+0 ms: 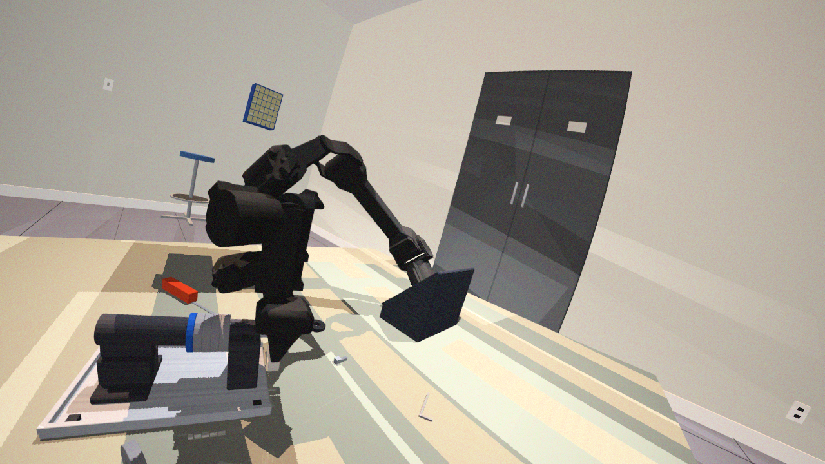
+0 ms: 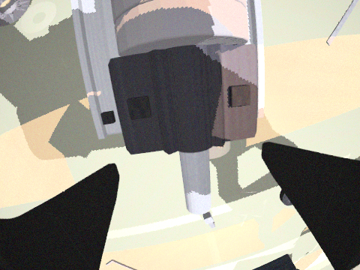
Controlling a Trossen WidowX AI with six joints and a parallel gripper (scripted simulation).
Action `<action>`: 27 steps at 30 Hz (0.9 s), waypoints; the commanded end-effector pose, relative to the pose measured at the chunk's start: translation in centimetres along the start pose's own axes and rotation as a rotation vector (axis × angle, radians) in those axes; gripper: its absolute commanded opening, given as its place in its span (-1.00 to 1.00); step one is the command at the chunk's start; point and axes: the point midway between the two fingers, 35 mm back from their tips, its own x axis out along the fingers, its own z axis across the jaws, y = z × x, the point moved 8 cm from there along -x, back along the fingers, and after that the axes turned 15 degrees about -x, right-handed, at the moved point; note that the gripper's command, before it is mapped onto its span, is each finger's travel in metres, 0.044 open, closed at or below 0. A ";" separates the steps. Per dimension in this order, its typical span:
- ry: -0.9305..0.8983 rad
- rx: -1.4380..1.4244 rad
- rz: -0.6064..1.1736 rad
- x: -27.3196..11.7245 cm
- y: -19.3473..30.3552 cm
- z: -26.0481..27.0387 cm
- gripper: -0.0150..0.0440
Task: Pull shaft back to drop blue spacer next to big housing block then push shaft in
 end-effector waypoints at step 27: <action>0.005 -0.007 -0.001 0.4 0.0 0.0 1.00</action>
